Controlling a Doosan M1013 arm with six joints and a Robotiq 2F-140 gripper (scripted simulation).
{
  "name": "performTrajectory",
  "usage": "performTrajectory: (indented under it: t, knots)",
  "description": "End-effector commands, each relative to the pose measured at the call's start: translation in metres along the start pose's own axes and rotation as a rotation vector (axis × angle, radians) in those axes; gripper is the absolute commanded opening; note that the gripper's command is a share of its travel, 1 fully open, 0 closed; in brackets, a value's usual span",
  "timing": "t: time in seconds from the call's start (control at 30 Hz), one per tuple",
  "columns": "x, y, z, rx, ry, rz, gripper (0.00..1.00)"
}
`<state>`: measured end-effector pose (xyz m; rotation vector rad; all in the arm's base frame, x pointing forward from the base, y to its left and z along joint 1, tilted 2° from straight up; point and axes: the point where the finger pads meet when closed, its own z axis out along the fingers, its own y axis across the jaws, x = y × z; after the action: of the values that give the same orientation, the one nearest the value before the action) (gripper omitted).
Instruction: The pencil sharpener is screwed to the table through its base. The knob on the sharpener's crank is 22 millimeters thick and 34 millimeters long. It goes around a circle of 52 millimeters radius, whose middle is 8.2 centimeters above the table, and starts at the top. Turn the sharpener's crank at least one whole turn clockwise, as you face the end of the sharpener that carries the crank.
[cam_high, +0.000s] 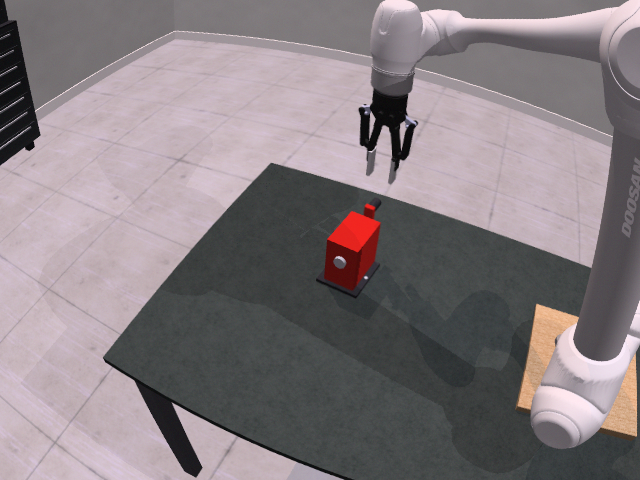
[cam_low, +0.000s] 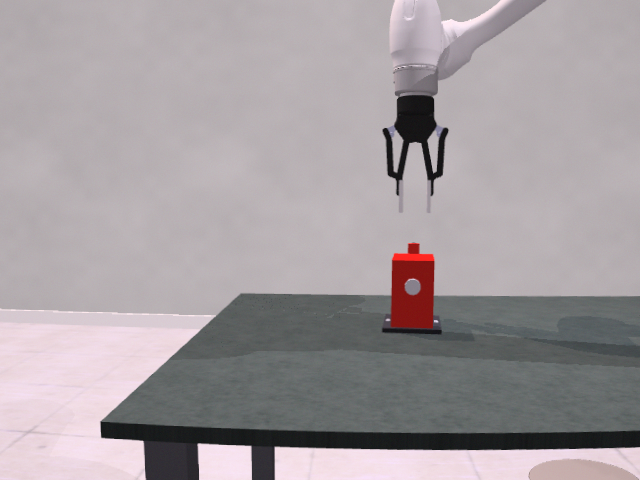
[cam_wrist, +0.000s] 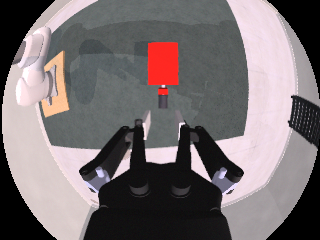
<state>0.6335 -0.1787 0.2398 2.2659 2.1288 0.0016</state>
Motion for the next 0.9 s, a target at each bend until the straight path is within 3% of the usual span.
performTrajectory:
  t: [0.0,0.87]
  knots:
    - [0.000,0.000,0.000,0.000,0.000,0.000,0.32]
    - [0.000,0.000,0.021,-0.001,-0.001,0.003,0.32]
